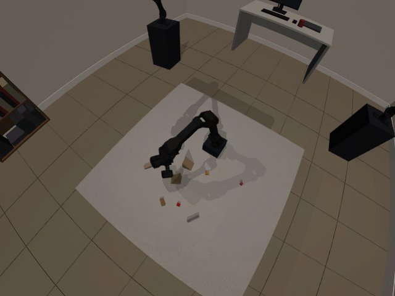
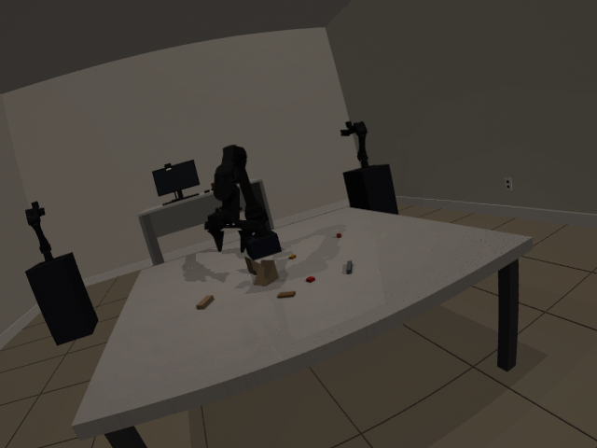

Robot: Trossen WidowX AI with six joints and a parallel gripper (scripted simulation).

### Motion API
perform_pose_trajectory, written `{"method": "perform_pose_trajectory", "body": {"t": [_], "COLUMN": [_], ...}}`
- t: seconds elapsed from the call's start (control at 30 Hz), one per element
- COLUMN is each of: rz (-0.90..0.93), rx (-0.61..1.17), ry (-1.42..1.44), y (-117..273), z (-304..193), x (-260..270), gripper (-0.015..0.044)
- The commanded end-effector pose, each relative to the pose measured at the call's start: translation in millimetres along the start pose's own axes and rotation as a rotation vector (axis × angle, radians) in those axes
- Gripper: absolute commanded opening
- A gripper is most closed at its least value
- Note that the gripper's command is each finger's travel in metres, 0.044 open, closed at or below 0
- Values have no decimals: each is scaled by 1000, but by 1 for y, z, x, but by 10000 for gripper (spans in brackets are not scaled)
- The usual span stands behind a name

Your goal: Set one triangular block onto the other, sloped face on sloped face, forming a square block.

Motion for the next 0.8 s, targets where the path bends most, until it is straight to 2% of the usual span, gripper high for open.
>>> {"method": "perform_pose_trajectory", "body": {"t": [0.0,0.13,0.77], "rz": [74,91,90], "rx": [176,322,324], "ry": [-129,-231,-229], "y": [-3,-2,-21], "z": [-32,-58,-63], "x": [36,60,64], "gripper": [440,440,440]}}
Point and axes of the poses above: the point midway between the two fingers, 35 mm back from their tips, its own y axis back along the fingers, its own x axis across the jaws, z = x × y, the point moved 1 cm from there along y, back along the fingers, and after that the axes turned 3 degrees about y, right-handed, at the moved point
